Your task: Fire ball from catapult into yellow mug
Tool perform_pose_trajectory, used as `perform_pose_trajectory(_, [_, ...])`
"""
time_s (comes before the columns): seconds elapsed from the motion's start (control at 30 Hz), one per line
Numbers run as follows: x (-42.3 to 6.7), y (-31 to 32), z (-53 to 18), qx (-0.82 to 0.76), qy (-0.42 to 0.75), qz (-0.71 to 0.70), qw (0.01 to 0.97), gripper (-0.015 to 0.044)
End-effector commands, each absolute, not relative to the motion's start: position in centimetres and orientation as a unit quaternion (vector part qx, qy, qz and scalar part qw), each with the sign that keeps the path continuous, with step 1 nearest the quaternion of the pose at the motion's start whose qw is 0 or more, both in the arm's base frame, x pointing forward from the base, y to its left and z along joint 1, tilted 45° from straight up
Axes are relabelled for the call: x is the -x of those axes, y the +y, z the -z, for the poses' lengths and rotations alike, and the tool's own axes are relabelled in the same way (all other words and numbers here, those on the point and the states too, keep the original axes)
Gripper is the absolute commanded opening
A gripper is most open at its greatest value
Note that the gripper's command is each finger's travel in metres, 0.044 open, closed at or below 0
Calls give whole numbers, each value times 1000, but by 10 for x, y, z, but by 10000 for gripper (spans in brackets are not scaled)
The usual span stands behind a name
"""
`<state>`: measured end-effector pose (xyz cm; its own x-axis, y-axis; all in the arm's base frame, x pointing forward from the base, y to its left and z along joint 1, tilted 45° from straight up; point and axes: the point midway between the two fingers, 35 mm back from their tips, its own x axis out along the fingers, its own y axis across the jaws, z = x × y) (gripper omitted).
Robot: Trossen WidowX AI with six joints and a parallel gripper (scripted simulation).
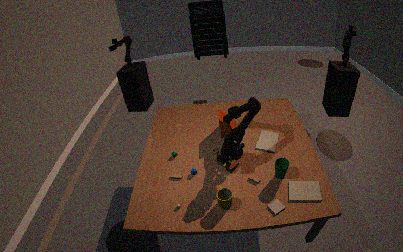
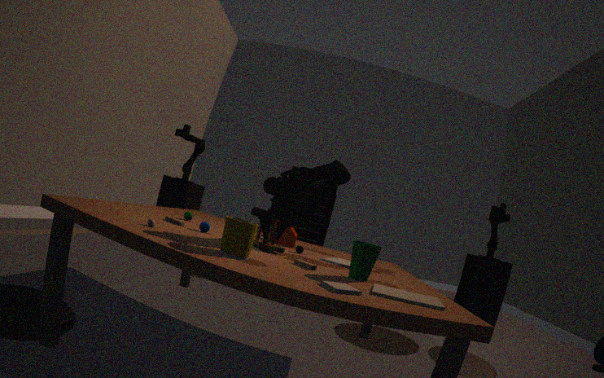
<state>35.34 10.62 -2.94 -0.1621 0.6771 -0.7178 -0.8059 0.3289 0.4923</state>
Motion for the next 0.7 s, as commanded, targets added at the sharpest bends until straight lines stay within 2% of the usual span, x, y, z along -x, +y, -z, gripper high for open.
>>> perform_pose_trajectory(0.0, [-353,107,32,61,500,-572,647,0])
perform_pose_trajectory(0.27, [-351,109,34,63,501,-576,643,0])
perform_pose_trajectory(0.67, [-351,109,34,63,501,-576,643,315])
